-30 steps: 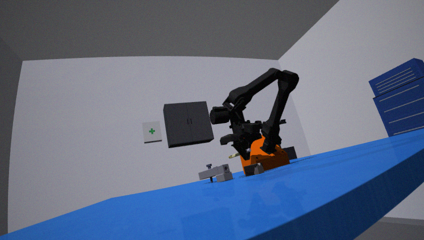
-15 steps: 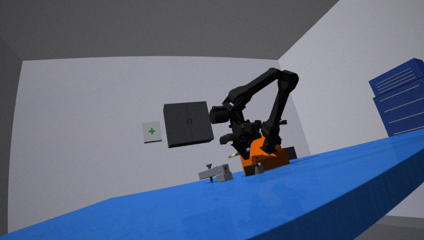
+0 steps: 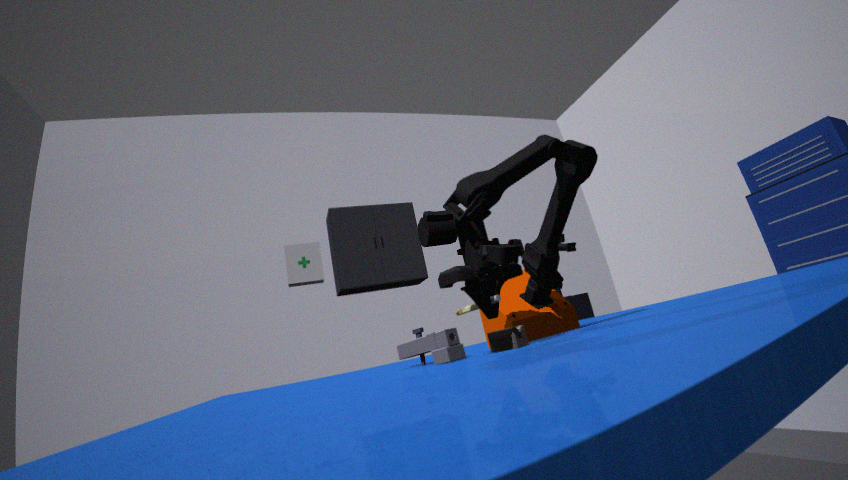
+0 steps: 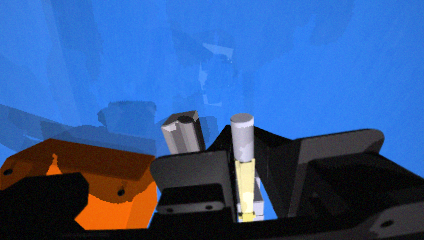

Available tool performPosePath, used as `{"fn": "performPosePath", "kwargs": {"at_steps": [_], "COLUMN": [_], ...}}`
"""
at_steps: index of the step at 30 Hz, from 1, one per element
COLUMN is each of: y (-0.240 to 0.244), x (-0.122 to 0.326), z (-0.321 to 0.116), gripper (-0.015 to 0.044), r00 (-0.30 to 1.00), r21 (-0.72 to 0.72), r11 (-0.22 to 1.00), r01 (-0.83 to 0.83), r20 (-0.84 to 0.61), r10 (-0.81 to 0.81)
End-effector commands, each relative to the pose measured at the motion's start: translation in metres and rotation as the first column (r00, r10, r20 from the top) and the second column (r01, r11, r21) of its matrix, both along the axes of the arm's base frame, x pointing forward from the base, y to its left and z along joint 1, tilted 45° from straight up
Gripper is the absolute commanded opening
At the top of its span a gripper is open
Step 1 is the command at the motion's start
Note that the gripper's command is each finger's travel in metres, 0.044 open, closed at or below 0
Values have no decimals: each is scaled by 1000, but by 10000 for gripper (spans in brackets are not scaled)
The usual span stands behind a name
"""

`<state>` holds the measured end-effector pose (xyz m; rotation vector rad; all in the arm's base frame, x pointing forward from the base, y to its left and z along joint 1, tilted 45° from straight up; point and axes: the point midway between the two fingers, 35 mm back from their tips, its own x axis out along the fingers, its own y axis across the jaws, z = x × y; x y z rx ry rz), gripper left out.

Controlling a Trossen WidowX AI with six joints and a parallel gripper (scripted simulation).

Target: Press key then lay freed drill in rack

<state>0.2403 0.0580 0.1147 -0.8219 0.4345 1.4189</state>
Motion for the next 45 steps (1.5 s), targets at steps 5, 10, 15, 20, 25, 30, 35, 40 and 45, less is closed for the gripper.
{"fn": "performPosePath", "kwargs": {"at_steps": [5,10,15,20,25,30,35,40,45], "y": [1,3,4,5,6,8,9,11,12], "x": [-5,-13,-19,-26,-32,-39,-45,-52,-58], "z": [0,0,-1,-2,-3,-4,-5,-7,-8], "gripper": [0,0,0,0,0,0,0,0,0], "r00": [1000,1000,1000,1000,1000,1000,1000,1000,1000], "r21": [2,2,2,2,2,2,2,3,3], "r11": [1000,1000,1000,1000,1000,1000,1000,1000,1000], "r01": [-3,-3,-3,-3,-3,-3,-3,-3,-3], "r20": [9,8,8,7,7,7,6,6,6], "r10": [3,3,3,3,3,3,3,3,3]}}
